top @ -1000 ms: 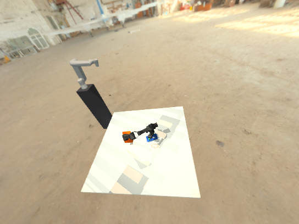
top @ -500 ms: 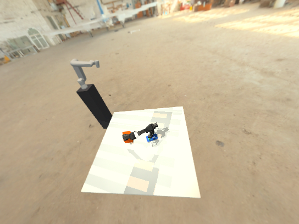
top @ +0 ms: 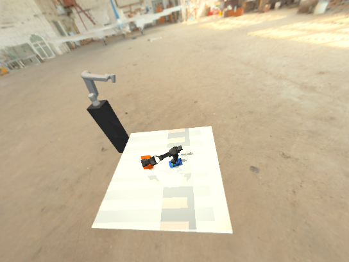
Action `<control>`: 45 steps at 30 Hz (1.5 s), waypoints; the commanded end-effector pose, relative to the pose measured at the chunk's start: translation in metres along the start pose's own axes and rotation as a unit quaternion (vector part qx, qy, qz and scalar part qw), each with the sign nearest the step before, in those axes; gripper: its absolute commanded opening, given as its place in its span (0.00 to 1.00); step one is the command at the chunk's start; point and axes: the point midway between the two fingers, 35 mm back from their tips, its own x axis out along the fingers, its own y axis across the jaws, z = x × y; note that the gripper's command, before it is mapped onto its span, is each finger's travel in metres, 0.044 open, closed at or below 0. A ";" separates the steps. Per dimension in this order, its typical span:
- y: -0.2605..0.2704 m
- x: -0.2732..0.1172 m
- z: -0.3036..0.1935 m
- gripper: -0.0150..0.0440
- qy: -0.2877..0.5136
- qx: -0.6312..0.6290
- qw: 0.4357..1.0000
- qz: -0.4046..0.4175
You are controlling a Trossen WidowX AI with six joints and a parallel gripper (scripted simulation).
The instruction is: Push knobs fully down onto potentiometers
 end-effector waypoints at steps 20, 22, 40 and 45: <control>0.003 0.024 -0.003 0.25 -0.012 0.018 1.000 0.007; 0.003 0.024 -0.003 0.25 -0.012 0.018 1.000 0.007; 0.002 0.006 -0.004 0.25 -0.013 0.017 1.000 0.007; 0.002 -0.002 -0.004 0.25 -0.013 0.017 1.000 0.007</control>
